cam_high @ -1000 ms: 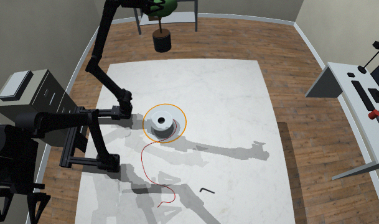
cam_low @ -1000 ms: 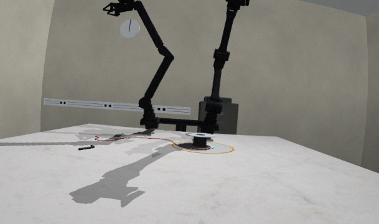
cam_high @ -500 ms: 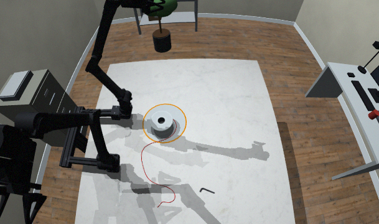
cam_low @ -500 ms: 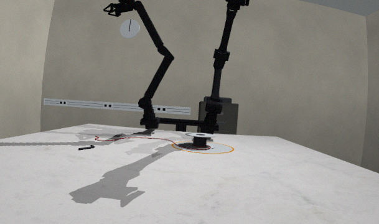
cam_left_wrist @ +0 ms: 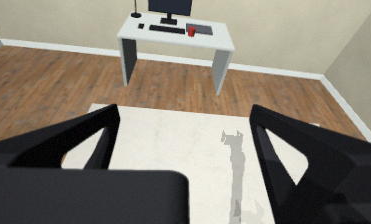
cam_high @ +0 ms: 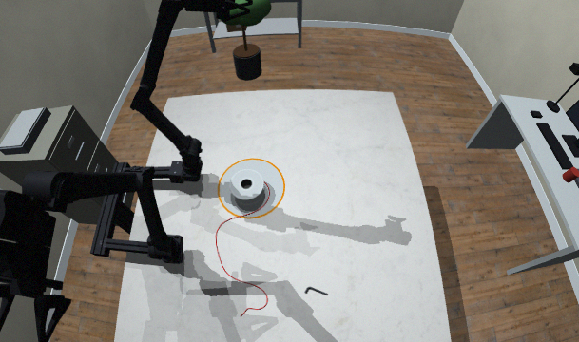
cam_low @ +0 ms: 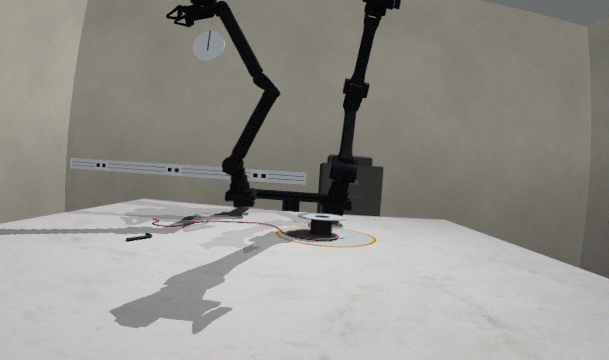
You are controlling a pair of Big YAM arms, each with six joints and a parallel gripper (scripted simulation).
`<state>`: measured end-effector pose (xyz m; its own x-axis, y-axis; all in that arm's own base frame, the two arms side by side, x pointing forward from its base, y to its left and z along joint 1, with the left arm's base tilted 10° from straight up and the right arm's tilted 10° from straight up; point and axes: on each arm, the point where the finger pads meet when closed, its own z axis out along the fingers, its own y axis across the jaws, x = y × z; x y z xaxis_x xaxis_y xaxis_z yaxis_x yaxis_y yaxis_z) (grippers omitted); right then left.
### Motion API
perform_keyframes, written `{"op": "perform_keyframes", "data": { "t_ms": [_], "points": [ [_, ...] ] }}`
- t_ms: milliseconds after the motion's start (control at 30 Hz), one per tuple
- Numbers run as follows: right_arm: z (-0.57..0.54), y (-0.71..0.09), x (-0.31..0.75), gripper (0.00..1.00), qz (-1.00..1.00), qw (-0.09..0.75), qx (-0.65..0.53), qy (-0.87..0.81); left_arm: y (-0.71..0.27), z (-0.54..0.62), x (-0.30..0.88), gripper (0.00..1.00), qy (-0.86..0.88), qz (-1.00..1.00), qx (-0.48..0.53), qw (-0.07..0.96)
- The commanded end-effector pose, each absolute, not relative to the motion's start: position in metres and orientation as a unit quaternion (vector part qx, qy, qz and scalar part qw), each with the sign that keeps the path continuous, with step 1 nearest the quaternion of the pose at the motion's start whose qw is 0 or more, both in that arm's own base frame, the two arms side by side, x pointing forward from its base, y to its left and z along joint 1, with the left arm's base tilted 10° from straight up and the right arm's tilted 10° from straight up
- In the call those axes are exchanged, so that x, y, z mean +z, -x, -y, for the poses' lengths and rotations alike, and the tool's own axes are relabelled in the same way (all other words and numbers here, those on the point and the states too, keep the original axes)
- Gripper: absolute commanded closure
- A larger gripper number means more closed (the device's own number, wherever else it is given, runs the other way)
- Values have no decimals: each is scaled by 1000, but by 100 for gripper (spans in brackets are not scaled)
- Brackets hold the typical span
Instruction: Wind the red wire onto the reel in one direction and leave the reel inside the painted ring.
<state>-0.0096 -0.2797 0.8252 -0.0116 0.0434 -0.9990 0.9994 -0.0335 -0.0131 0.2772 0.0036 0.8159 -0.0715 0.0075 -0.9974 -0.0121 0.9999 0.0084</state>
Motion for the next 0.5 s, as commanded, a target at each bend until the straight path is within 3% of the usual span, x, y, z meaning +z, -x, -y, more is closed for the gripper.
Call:
{"op": "perform_keyframes", "data": {
  "t_ms": [0, 467],
  "points": [
    [270, 12, 838, 0, -489, 489, -511, -511, -270, 0, 838, 0, 0, -707, 0, 707],
    [341, 15, 801, 0, -489, 489, -511, -511, -341, 0, 801, 0, 0, -707, 0, 707]
  ]
}}
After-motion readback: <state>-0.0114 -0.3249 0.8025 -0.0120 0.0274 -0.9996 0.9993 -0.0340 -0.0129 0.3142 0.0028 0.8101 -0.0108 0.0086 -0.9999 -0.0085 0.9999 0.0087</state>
